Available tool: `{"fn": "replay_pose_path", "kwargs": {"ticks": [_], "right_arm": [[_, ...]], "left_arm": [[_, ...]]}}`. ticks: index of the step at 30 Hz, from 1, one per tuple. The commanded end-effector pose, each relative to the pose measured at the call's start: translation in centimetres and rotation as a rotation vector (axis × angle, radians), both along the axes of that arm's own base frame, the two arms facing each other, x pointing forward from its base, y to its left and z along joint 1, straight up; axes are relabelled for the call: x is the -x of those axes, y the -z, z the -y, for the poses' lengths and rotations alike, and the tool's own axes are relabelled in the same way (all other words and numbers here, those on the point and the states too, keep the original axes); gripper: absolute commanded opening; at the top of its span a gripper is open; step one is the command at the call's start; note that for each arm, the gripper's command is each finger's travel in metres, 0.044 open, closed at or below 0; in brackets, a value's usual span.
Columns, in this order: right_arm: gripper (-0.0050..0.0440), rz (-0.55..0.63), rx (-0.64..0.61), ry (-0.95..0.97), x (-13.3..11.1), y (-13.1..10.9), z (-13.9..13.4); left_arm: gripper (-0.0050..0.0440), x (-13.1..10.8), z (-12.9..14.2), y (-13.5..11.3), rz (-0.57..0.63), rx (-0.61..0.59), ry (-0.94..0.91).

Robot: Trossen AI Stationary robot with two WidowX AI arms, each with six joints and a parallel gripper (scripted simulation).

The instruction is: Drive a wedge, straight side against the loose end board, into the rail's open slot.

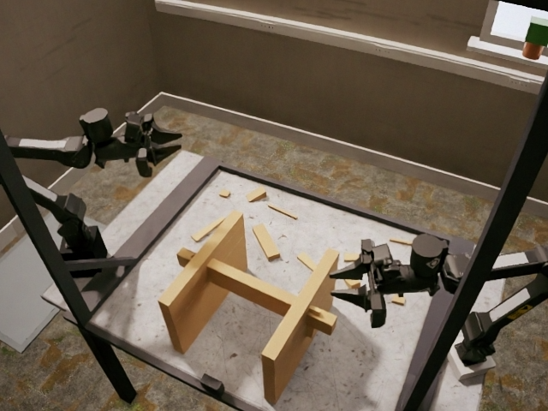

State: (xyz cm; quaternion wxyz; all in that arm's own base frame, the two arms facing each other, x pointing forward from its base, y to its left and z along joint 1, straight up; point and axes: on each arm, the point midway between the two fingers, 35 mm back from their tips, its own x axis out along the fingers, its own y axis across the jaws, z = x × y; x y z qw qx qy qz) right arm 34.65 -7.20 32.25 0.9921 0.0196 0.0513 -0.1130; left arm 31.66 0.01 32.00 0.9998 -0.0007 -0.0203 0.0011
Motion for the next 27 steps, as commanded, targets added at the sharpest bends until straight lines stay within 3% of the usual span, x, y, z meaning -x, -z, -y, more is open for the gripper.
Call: {"fn": "replay_pose_path", "kwargs": {"ticks": [1,10,12,14,27], "right_arm": [[0.0200,-0.061,-0.028,0.116,-1.4,-0.9,4.2],[0.0200,-0.192,-0.096,0.321,-2.1,0.4,11.9],[0.0200,-0.192,-0.096,0.321,-2.1,0.4,11.9],[0.0200,-0.220,-0.113,0.370,-2.0,0.7,13.9],[0.0200,-0.387,-0.244,0.661,1.0,3.7,25.1]], "left_arm": [[0.0207,0.1,0.1,-1.1,0.025,0.004,0.001],[0.0207,0.1,0.1,-1.1,0.025,0.004,0.001],[0.0207,0.1,0.1,-1.1,0.025,0.004,0.001],[0.0207,0.1,0.1,-1.1,0.025,0.004,0.001],[0.0207,0.1,0.1,-1.1,0.025,0.004,0.001]]}}
